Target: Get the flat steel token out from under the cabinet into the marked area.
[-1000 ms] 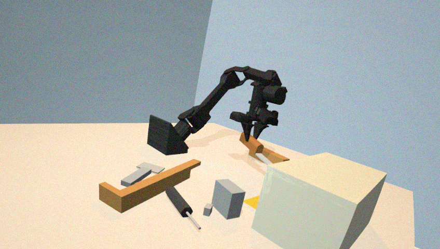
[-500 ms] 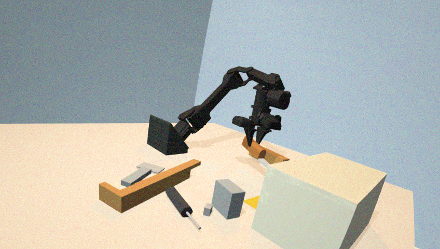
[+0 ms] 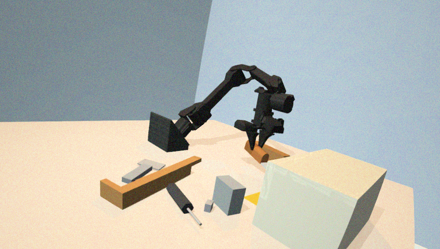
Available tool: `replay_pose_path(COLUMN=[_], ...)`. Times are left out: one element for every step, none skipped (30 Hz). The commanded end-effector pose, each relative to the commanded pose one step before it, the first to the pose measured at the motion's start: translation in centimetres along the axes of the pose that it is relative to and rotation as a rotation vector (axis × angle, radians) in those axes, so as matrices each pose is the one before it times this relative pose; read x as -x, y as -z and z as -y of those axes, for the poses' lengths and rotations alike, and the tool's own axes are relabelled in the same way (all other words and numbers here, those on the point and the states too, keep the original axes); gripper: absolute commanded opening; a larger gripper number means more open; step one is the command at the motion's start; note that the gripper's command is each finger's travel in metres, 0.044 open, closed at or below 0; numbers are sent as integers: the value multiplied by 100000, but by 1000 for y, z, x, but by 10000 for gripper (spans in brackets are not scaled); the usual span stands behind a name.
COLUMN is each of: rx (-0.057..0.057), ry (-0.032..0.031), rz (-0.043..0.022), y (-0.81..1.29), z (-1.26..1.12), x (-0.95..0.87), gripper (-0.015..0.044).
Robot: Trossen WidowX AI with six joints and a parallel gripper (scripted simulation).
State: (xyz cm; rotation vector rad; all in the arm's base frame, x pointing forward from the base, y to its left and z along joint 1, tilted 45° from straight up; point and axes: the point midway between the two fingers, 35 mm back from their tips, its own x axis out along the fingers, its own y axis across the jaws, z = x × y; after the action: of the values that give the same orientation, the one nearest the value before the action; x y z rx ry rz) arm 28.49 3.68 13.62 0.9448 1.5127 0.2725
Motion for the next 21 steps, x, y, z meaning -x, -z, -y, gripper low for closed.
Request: replay_pose_path(rx=[-561, -64, -66, -62, -69, -70, -65, -70, -60, -86, -57, -46, -45, -39, -46, -40, -39, -42, -46, -53, -62], ry=[-354, -15, -14, -12, -11, -10, -10, -9, -9, -8, -8, -7, -8, -8, -7, -7, -7, -7, -7, -7, -6], rz=[-423, -15, -13, -11, -10, -10, -9, -8, -8, -7, -6, -6, -6, -6, -5, -5, -5, -4, -4, -4, -4], y=[-98, -23, -15, -8, -1, 6, 9, 14, 19, 23, 22, 22, 25, 26, 31, 28, 28, 27, 28, 27, 30], z=[44, 23, 23, 21, 17, 19, 20, 15, 21, 12, 9, 15, 16, 16, 6, 8, 10, 11, 11, 8, 8], x=[-644, -173, -166, -146, -141, -138, -136, -133, -132, -133, -135, -122, -129, -126, -124, -122, -121, -122, -124, -126, -129], gripper=[0, 0, 0, 0, 0, 0, 0, 0, 0, 0, 0, 0, 0, 0, 0, 0, 0, 0, 0, 0, 0])
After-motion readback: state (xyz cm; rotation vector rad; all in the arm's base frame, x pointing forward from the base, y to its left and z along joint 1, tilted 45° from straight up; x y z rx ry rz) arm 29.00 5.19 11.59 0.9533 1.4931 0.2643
